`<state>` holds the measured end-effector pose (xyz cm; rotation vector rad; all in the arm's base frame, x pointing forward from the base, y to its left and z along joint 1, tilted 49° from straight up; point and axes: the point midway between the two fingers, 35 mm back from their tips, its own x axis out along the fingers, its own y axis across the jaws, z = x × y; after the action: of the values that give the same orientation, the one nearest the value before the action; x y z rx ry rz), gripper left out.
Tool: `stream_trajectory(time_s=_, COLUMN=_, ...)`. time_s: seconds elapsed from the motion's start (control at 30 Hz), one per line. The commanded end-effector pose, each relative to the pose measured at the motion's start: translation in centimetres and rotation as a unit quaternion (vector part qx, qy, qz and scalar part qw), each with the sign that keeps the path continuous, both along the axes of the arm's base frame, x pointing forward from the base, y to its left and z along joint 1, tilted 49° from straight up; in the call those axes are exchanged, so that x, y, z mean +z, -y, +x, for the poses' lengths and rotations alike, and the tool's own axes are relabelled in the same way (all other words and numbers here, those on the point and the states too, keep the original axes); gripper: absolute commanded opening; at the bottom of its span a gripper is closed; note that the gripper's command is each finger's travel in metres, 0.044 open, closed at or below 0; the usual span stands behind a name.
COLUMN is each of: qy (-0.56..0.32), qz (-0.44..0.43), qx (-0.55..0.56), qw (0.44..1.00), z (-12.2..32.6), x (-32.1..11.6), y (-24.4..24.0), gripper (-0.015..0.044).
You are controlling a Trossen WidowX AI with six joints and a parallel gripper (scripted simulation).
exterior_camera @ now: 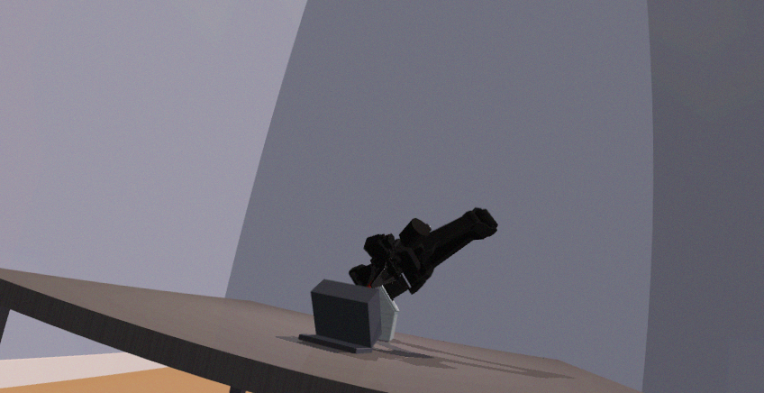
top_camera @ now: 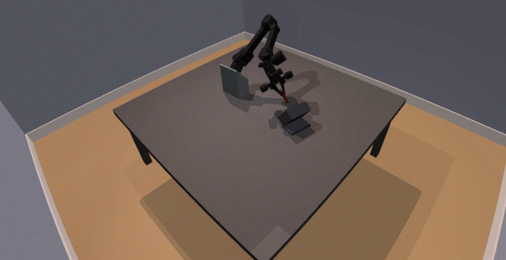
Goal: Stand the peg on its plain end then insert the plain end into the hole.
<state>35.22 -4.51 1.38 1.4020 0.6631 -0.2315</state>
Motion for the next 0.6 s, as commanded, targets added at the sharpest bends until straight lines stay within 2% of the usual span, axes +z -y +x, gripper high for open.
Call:
stream_trajectory(time_s=0.0, qy=0.003, qz=0.001, qx=-0.008, qw=1.0, z=0.29, x=-0.2, y=0.01, gripper=0.0)
stream_trajectory(time_s=0.57, qy=0.017, qz=-0.003, qx=-0.014, qw=1.0, z=1.03, x=-0.69, y=-0.14, gripper=0.0)
